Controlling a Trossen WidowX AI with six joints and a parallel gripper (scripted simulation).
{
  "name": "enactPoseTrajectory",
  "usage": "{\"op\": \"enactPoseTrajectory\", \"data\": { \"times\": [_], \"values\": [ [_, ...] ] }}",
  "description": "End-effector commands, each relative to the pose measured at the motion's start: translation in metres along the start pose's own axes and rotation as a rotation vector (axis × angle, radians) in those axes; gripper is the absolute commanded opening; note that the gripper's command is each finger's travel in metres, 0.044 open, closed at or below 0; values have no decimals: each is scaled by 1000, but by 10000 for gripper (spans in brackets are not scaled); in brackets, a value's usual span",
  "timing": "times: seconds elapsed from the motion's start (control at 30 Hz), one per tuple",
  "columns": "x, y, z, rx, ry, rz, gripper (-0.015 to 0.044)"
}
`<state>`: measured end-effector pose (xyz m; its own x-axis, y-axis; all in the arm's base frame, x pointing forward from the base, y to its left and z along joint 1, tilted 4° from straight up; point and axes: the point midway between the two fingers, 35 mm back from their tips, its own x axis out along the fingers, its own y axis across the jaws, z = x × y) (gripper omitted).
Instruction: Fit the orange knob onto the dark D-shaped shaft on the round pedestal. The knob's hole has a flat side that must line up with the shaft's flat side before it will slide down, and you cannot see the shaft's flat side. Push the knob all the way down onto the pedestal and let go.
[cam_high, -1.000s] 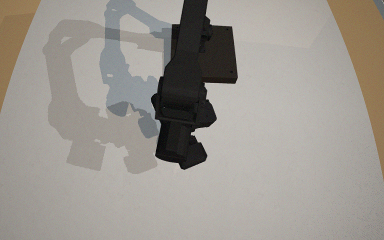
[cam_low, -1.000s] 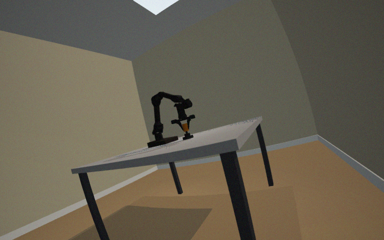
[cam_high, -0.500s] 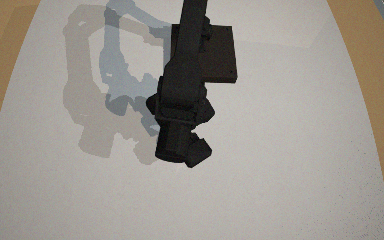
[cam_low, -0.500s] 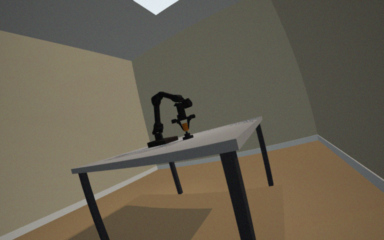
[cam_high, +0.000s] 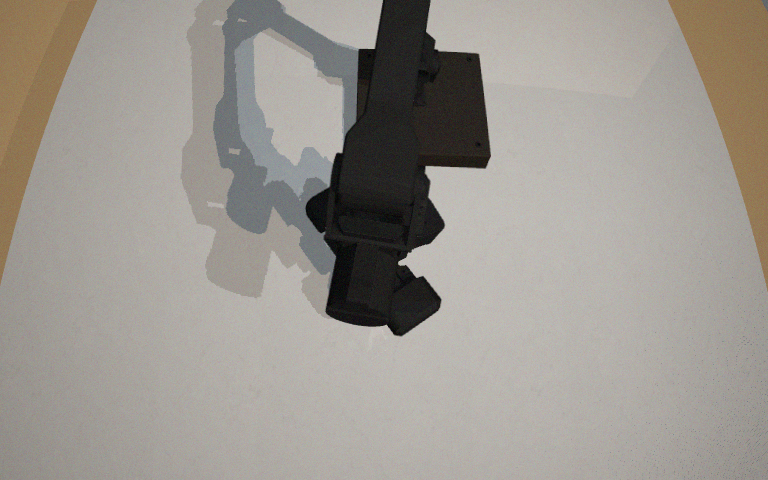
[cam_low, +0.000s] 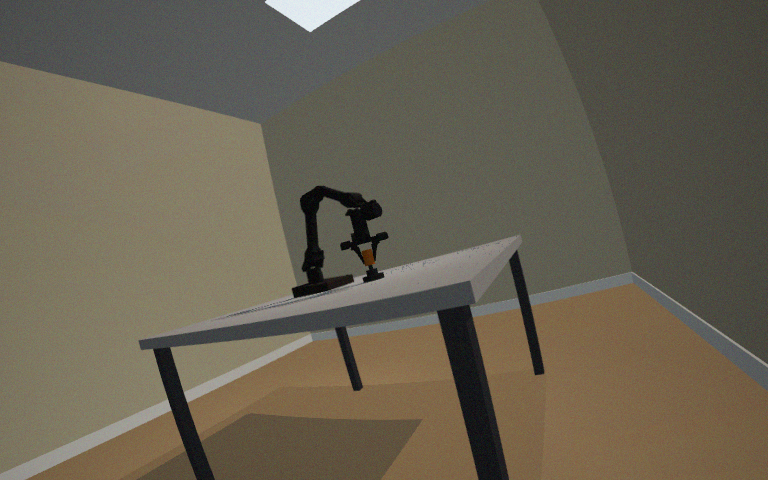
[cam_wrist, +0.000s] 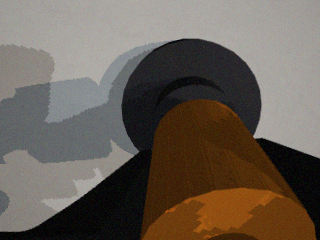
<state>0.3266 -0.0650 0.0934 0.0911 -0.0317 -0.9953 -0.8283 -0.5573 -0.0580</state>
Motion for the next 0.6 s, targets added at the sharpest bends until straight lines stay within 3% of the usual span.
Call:
{"op": "enactPoseTrajectory", "data": {
  "times": [0.0,0.57],
  "values": [
    [0,0,0,-6,0,-3,0],
    [-4,-1,-1,-6,0,-3,0]
  ]
}}
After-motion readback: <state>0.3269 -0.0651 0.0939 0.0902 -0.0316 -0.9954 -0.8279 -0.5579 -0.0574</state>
